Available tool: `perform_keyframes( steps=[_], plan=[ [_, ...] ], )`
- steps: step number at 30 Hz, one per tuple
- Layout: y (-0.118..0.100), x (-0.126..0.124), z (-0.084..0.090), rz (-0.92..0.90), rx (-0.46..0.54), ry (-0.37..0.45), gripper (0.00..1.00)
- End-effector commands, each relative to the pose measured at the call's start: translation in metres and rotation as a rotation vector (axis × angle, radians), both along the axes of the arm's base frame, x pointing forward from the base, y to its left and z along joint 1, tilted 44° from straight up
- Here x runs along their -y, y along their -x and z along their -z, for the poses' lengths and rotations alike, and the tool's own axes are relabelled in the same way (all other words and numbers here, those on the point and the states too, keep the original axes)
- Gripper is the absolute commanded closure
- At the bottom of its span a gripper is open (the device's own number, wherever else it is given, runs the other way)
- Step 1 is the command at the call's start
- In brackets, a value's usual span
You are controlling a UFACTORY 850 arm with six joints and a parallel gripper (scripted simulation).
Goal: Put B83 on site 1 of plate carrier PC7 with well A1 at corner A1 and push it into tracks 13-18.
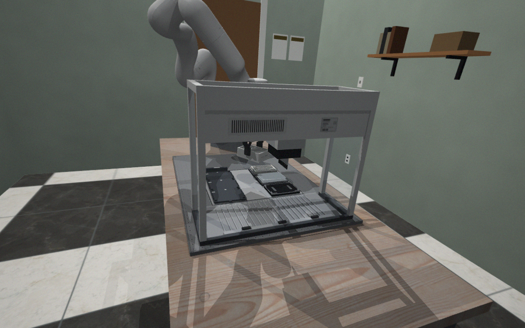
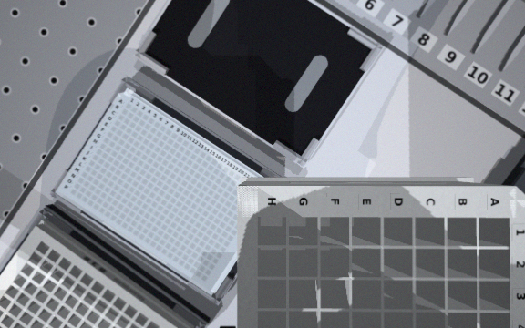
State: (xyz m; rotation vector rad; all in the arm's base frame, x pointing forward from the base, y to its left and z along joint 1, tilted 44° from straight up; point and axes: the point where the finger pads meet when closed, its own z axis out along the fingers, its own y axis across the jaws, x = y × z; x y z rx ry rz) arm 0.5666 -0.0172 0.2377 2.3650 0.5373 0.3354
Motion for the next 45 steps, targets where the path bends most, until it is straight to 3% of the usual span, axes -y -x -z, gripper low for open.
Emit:
perform_keyframes(
  steps=[1, 18, 37, 41, 45],
  plan=[
    [0.012, 0.01, -0.003, 0.069, 0.087, -0.037, 1.0],
    [0.068, 0.059, -0.009, 0.434, 0.368, -0.23, 1.0],
    [0.131, 0.113, -0.017, 0.443, 0.374, -0.234, 1.0],
    [0.131, 0.113, -0.017, 0.443, 0.374, -0.234, 1.0],
    [0.131, 0.113, -0.017, 0.54, 0.449, -0.286, 1.0]
  ],
)
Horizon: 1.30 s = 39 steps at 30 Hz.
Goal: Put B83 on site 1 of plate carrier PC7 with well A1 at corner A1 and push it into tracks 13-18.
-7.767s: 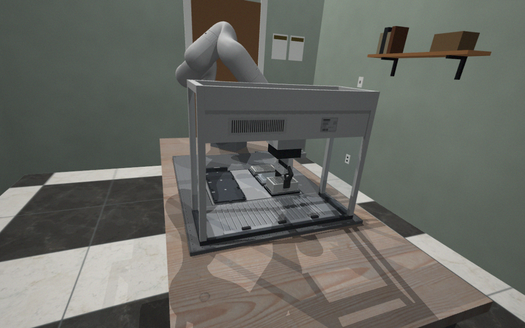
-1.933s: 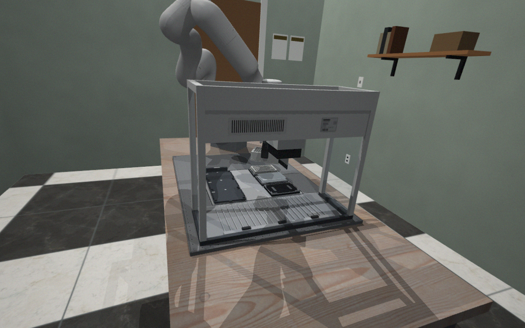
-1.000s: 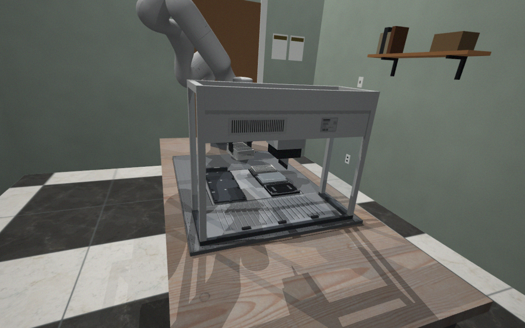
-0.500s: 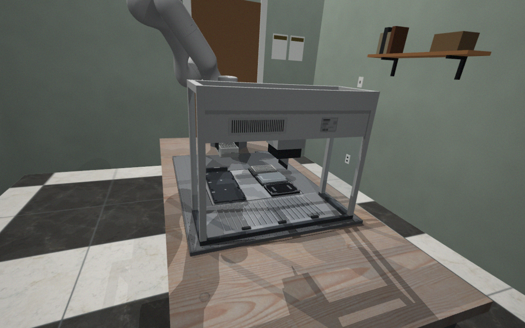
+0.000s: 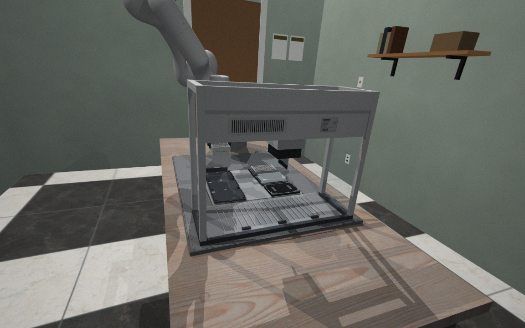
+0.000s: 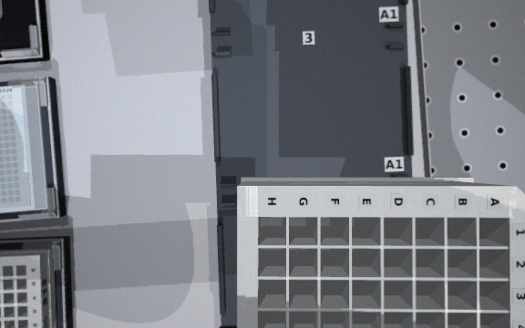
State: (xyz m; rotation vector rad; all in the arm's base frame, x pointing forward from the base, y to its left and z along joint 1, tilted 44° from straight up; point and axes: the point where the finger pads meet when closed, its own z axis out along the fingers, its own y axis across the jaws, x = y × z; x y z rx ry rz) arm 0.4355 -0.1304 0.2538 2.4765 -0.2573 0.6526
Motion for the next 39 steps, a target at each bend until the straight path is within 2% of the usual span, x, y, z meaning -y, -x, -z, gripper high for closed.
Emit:
perform_keyframes(
  steps=[1, 5, 20, 22, 37, 39],
  plan=[
    [0.0, 0.0001, -0.0006, 0.093, 0.076, -0.051, 1.0],
    [0.0, 0.0001, -0.0006, 0.142, 0.114, -0.077, 1.0],
    [0.0, 0.0001, -0.0006, 0.504, 0.395, -0.276, 1.0],
    [0.0, 0.0001, -0.0006, 0.504, 0.395, -0.276, 1.0],
    [0.0, 0.0001, -0.0006, 0.866, 0.677, -0.475, 1.0],
    [0.0, 0.0001, -0.0006, 0.866, 0.677, -0.475, 1.0]
  ],
)
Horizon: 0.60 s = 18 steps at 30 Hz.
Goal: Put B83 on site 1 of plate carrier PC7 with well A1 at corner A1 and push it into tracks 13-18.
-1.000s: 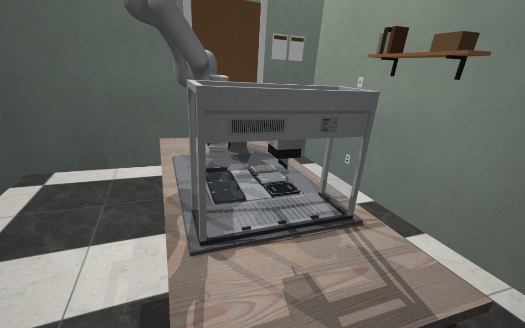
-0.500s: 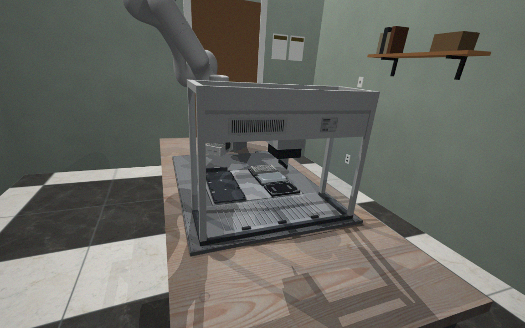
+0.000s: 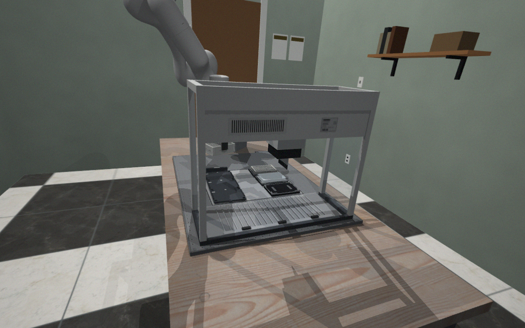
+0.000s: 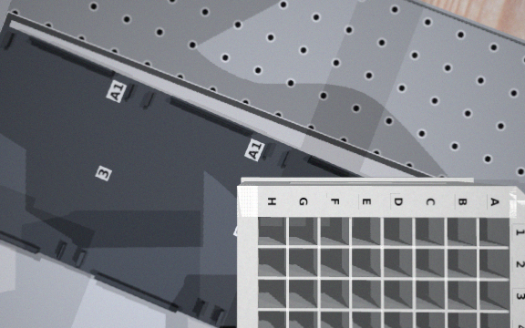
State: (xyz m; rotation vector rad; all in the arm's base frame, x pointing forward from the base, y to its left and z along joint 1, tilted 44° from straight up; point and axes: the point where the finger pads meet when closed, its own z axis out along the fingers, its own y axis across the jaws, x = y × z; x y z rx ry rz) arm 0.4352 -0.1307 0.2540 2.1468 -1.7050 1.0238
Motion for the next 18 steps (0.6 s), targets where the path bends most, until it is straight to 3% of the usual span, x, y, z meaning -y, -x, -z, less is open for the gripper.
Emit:
perform_keyframes(
  steps=[1, 10, 18],
  plan=[
    [-0.0004, -0.0002, -0.0004, 0.065, 0.071, -0.029, 1.0],
    [-0.0004, -0.0002, -0.0004, 0.284, 0.239, -0.146, 1.0],
    [-0.0004, -0.0002, -0.0004, 0.287, 0.242, -0.147, 1.0]
  ],
)
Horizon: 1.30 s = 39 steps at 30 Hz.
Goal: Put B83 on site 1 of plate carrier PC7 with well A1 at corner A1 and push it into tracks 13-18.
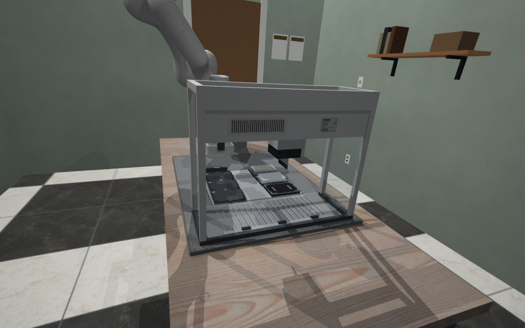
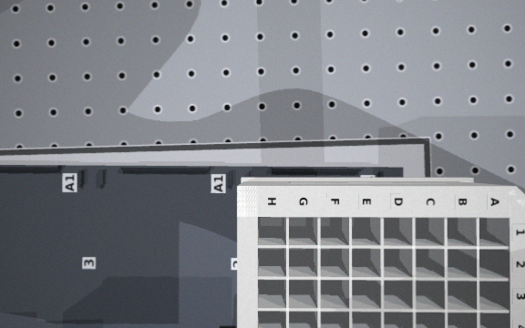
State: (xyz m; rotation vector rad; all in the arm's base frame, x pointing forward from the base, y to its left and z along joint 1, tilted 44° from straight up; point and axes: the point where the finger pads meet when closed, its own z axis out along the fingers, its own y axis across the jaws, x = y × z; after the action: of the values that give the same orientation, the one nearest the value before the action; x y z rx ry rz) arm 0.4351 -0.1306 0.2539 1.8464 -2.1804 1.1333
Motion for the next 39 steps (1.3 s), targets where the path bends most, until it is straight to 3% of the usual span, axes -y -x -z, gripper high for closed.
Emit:
perform_keyframes(
  steps=[1, 16, 39],
  plan=[
    [0.0, 0.0, 0.0, 0.002, 0.007, 0.0, 1.0],
    [-0.002, 0.002, 0.002, 0.002, 0.007, 0.0, 1.0],
    [-0.016, 0.022, 0.027, 0.002, 0.007, 0.0, 1.0]
  ],
)
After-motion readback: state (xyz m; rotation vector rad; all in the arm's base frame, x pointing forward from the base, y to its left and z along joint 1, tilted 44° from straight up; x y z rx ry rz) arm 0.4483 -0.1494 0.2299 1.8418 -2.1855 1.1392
